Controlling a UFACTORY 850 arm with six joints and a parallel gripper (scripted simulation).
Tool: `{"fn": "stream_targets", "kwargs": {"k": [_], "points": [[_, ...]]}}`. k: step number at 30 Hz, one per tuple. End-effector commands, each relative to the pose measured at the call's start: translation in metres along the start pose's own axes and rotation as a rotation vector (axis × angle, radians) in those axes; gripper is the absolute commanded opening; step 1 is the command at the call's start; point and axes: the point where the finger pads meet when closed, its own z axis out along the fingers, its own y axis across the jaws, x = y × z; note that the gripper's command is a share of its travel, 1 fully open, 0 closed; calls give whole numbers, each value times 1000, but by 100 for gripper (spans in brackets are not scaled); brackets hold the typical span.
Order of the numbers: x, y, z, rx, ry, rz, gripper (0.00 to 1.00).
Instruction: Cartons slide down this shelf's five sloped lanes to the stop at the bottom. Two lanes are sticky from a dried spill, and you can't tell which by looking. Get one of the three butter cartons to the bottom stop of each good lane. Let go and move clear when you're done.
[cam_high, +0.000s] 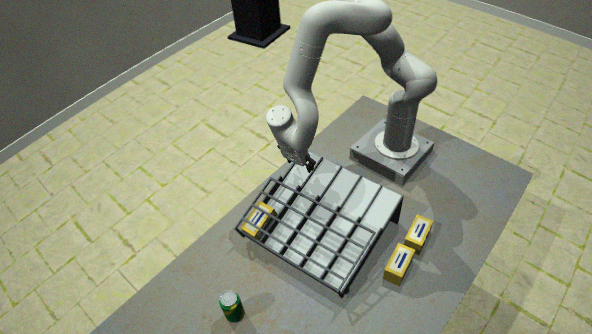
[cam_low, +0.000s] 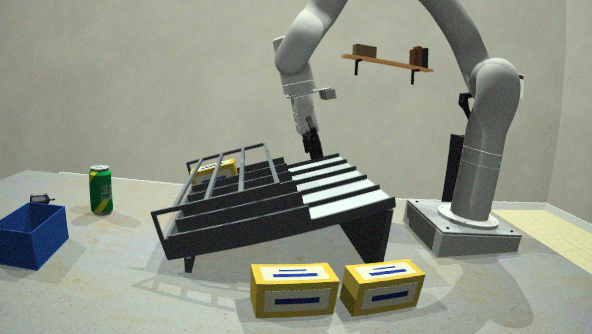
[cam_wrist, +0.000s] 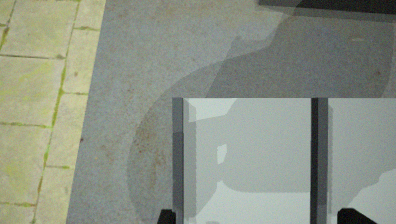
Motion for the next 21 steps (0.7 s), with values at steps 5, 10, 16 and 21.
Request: {"fn": "stream_targets", "kwargs": {"k": [5,10,16,21], "points": [[-1,0,-1,1,-2,0,100],[-1,0,-1,1,-2,0,100],[-1,0,-1,1,-2,0,100],[-1,0,-29,1,-2,0,100]]}}
